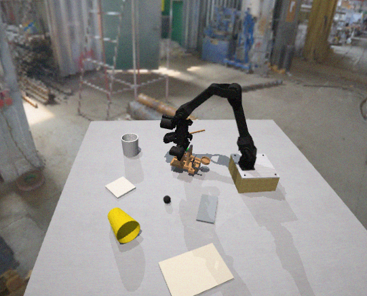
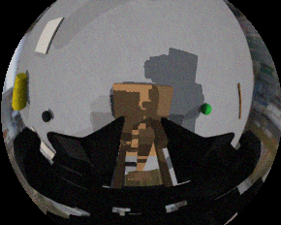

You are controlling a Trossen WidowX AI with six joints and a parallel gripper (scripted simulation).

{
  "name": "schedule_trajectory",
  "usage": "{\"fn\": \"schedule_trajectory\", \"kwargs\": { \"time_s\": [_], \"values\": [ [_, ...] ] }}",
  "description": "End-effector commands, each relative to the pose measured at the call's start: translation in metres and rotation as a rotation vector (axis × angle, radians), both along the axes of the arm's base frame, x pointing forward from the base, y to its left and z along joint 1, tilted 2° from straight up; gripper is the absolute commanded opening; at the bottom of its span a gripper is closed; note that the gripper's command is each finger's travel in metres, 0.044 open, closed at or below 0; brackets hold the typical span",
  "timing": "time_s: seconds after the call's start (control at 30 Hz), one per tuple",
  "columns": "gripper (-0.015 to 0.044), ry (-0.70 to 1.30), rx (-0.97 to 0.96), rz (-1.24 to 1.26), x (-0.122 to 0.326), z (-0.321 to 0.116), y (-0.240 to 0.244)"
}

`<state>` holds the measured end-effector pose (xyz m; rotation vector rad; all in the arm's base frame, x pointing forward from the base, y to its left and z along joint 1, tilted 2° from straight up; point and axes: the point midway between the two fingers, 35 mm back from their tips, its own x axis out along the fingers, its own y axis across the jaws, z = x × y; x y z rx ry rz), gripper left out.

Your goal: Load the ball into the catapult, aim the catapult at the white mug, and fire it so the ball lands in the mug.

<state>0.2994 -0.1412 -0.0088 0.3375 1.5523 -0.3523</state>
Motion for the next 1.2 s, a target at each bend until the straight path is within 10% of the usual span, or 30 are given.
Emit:
{"fn": "schedule_trajectory", "kwargs": {
  "time_s": [0.0, 0.5, 1.0, 1.17],
  "values": [
    [0.0, -0.003, -0.004, -0.001, 0.001, -0.006, -0.001],
    [0.0, 0.0, 0.0, -0.001, -0.001, -0.016, 0.0],
    [0.0394, 0.0, 0.0, -0.001, 0.0, -0.014, 0.0],
    [0.044, 0.0, 0.001, -0.001, 0.003, 0.059, -0.001]
  ]
}}
